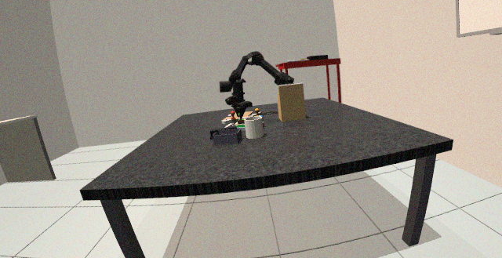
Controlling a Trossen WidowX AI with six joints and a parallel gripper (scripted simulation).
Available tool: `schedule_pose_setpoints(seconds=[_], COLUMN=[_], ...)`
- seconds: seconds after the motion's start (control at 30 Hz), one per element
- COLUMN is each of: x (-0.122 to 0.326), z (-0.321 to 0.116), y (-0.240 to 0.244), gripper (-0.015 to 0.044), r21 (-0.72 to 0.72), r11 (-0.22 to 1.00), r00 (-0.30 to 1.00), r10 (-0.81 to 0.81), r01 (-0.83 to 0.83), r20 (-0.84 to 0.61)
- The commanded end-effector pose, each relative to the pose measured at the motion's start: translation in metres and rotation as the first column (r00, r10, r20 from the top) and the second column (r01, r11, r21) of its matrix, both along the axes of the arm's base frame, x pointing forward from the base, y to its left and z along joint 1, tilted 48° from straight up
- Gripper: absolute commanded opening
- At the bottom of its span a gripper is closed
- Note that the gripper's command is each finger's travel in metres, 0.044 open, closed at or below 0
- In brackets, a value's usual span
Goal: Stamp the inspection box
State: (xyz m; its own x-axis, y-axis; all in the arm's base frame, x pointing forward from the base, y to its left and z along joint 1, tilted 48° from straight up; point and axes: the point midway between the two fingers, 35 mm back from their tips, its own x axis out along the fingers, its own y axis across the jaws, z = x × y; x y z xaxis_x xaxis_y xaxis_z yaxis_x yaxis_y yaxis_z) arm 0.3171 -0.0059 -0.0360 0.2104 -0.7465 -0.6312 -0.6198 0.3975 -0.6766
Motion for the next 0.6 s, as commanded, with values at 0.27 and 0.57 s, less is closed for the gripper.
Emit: schedule_pose_setpoints(seconds=[0.27, 0.57], x=[0.001, 0.000], z=[0.005, 0.013], y=[0.004, 0.015], gripper=[0.0000, 0.0000], r21=[0.002, 0.005], r11=[1.000, 1.000], r00=[1.000, 1.000], r10=[-0.002, -0.001], r01=[0.002, 0.001], r20=[0.010, 0.009])
